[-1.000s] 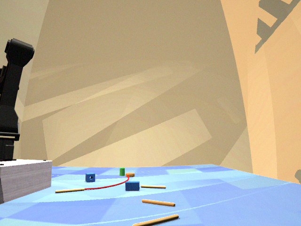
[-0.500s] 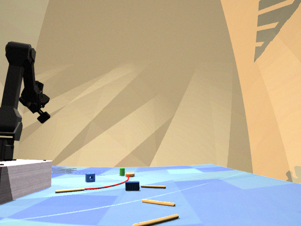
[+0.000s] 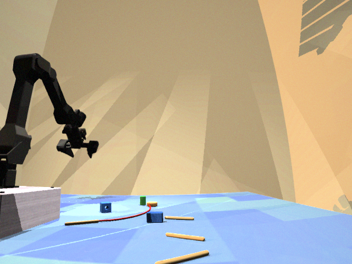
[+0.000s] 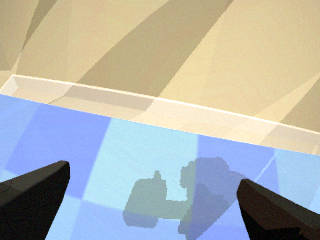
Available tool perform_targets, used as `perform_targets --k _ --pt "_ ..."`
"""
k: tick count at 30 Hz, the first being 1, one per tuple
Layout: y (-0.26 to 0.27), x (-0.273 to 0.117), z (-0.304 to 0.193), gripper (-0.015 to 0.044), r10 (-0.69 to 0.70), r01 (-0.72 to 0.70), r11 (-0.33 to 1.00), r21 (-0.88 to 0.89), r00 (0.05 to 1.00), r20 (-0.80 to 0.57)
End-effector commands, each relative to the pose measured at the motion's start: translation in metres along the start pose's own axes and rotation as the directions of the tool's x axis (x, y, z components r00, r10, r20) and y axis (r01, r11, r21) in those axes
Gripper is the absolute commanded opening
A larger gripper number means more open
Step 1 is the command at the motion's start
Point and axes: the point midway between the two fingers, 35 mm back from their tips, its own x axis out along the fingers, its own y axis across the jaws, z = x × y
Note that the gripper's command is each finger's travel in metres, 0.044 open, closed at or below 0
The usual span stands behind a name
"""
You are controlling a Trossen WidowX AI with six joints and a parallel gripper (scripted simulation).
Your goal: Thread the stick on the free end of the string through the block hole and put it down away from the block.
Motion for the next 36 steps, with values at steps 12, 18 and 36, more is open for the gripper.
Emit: perform_targets --k 12,18,36 --pt "-0.181 -0.062 -0.146 0.0440 -0.248 -0.002 0.910 -0.416 0.800 -0.547" --pt "-0.217 -0.123 -0.215 0.0440 -0.172 -0.241 0.880 -0.410 0.643 -0.747" --pt "-0.222 -0.165 -0.255 0.0387 -0.064 -0.414 0.846 -0.337 0.549 -0.834"
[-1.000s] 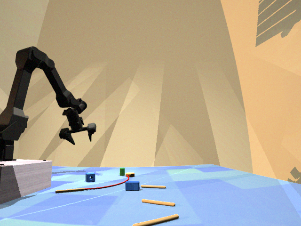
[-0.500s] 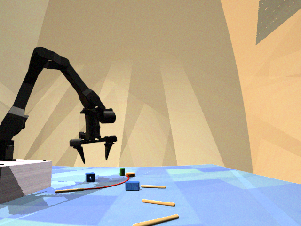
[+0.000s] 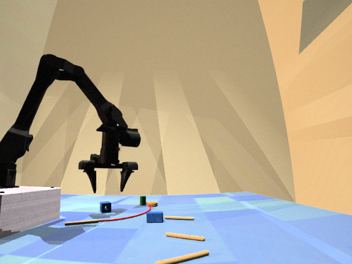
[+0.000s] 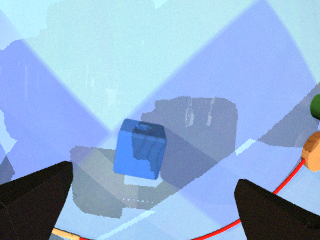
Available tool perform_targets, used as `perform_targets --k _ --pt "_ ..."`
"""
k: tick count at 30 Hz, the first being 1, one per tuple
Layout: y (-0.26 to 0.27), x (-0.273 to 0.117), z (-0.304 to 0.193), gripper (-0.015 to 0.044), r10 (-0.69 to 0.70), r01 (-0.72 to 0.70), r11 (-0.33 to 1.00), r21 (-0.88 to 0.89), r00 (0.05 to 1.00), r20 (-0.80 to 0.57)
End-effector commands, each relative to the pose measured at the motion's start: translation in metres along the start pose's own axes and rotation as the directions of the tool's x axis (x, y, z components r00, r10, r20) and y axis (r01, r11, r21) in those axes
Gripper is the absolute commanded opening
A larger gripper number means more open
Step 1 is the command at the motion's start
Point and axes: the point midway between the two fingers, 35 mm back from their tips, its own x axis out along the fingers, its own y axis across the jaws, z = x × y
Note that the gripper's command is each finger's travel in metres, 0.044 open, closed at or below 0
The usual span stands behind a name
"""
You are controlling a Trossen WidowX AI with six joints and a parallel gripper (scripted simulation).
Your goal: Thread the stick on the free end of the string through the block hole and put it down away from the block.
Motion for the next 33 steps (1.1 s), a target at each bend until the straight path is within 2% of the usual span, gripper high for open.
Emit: perform_targets --k 1,6,14,23,33 --pt "0.0001 0.0001 -0.0001 0.0361 0.002 -0.002 1.000 -0.005 1.000 -0.002" --pt "0.0001 0.0001 -0.0001 0.0237 0.002 -0.002 1.000 -0.005 1.000 -0.002" --pt "0.0000 0.0000 0.0002 0.0237 0.000 0.000 1.000 -0.001 1.000 0.000" --pt "0.0000 0.0000 0.0002 0.0000 0.000 0.000 1.000 -0.001 1.000 0.000" --pt "0.0000 0.0000 0.0002 0.0000 0.000 0.000 1.000 -0.001 1.000 0.000"
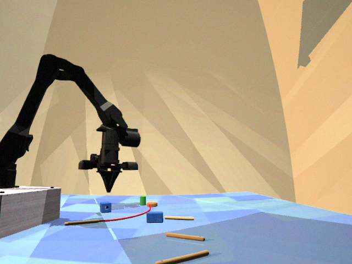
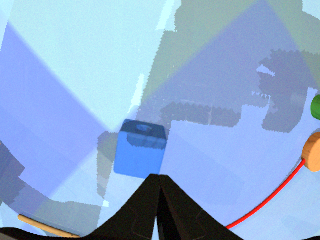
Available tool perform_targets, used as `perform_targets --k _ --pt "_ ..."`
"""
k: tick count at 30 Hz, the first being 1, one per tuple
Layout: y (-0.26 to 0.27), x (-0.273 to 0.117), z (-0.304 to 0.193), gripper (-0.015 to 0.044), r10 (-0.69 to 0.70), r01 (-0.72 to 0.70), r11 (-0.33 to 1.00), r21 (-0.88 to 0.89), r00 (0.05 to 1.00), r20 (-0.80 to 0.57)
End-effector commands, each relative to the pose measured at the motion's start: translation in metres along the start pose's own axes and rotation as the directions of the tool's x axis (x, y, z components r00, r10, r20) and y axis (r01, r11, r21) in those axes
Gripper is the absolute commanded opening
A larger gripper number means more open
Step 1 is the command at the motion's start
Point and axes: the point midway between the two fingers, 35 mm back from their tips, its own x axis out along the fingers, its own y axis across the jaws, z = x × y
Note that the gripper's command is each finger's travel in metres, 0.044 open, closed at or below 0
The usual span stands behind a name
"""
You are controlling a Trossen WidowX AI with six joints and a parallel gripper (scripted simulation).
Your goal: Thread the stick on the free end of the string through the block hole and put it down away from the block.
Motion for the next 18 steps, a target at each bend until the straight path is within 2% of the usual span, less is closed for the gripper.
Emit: perform_targets --k 1,6,15,17,18 --pt "0.0000 0.0000 0.0000 0.0000 0.000 0.000 1.000 0.000 1.000 0.000" --pt "0.0000 0.0000 0.0000 0.0000 0.000 0.000 1.000 0.000 1.000 0.000" --pt "0.0000 0.0000 0.0000 0.0236 0.000 0.000 1.000 0.000 1.000 0.000" --pt "0.0000 0.0000 0.0000 0.0237 0.000 0.000 1.000 0.000 1.000 0.000" --pt "0.0000 0.0000 0.0000 0.0210 0.000 0.000 1.000 0.000 1.000 0.000"
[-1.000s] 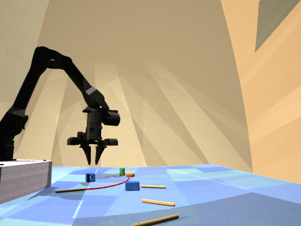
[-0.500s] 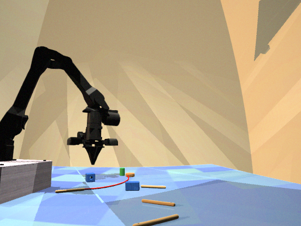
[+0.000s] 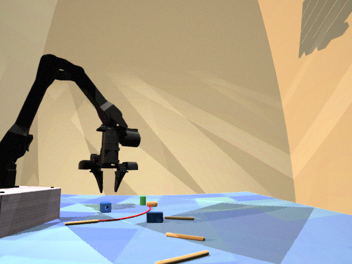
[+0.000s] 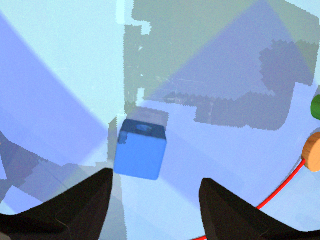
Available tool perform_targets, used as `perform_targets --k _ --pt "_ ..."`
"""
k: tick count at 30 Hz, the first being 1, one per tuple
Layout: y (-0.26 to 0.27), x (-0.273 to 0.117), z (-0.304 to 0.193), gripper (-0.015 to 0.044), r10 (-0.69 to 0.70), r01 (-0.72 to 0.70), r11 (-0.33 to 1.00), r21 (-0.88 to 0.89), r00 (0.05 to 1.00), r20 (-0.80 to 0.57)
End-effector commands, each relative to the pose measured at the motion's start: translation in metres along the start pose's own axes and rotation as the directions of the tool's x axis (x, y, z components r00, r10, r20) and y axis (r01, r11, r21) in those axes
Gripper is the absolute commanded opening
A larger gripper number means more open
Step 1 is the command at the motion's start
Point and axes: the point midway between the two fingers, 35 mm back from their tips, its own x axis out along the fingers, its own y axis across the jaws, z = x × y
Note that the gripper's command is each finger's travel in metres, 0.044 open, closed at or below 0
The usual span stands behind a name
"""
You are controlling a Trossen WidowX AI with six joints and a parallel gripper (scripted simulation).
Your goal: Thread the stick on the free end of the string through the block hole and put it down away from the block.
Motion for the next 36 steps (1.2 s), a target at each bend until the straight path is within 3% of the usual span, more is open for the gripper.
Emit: perform_targets --k 1,8,20,22,27,32,36 --pt "0.000 0.000 0.000 0.0184 0.000 0.000 1.000 0.000 1.000 0.000" --pt "0.000 0.000 0.000 0.0000 0.000 0.000 1.000 0.000 1.000 0.000" --pt "0.000 0.000 0.000 0.0000 0.000 0.000 1.000 0.000 1.000 0.000" --pt "0.001 0.000 -0.002 0.0052 0.000 0.000 0.997 0.072 1.000 0.000" --pt "0.005 0.000 -0.019 0.0184 0.000 0.001 0.825 0.566 1.000 -0.002" --pt "0.012 -0.001 -0.036 0.0315 0.001 0.004 0.408 0.913 1.000 -0.004" --pt "0.017 -0.001 -0.049 0.0420 0.001 0.006 -0.020 1.000 1.000 -0.006"
